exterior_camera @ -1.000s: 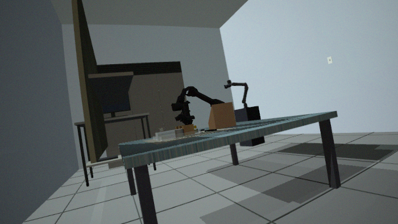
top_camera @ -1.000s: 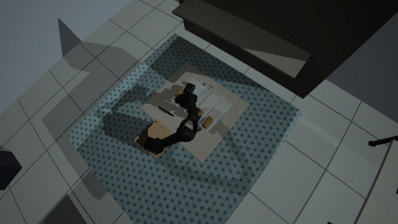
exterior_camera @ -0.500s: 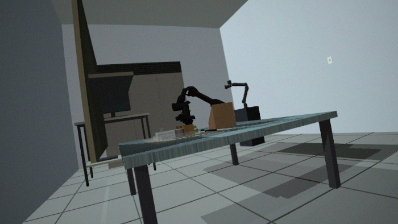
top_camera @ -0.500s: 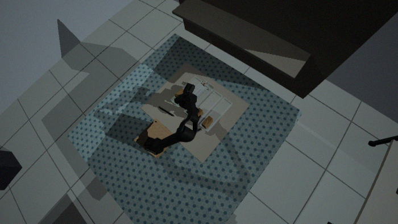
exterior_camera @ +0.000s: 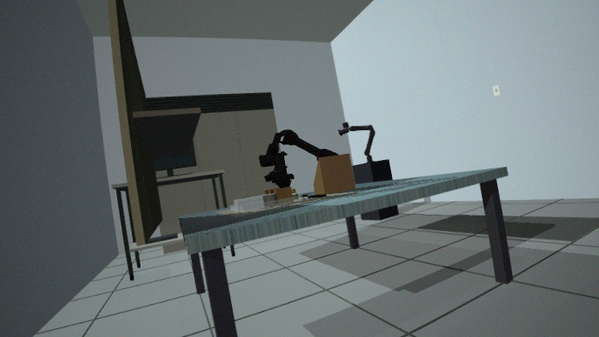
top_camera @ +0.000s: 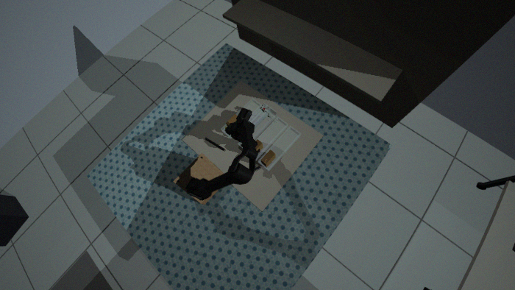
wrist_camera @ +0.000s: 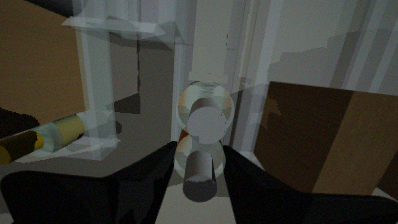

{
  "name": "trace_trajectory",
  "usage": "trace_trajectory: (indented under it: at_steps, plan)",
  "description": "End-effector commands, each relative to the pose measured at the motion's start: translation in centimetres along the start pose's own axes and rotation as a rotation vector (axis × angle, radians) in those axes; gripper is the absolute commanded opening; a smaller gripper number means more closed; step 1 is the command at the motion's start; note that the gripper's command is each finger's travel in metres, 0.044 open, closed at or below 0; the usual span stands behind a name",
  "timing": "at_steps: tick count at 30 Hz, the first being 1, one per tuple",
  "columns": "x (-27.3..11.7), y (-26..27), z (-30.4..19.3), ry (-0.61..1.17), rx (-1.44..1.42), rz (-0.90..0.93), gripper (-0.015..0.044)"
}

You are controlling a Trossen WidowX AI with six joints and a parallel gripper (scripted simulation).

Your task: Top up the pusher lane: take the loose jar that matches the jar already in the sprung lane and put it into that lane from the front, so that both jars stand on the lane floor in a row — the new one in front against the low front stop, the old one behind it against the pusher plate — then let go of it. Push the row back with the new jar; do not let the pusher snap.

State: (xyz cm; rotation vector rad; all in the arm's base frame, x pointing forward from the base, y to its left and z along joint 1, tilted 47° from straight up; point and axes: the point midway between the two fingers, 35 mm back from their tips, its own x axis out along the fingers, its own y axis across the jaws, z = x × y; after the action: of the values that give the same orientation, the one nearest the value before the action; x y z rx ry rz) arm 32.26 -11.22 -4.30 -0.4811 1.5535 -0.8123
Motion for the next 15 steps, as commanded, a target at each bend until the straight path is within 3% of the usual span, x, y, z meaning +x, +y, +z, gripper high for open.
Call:
trace_trajectory:
  at_steps: [1,15]
  plan:
    - [0.01,-0.10,0.03,-0.005,0.006,-0.003,0.0000]
    - [0.01,-0.01,-0.34,-0.005,0.006,-0.003,0.0000]
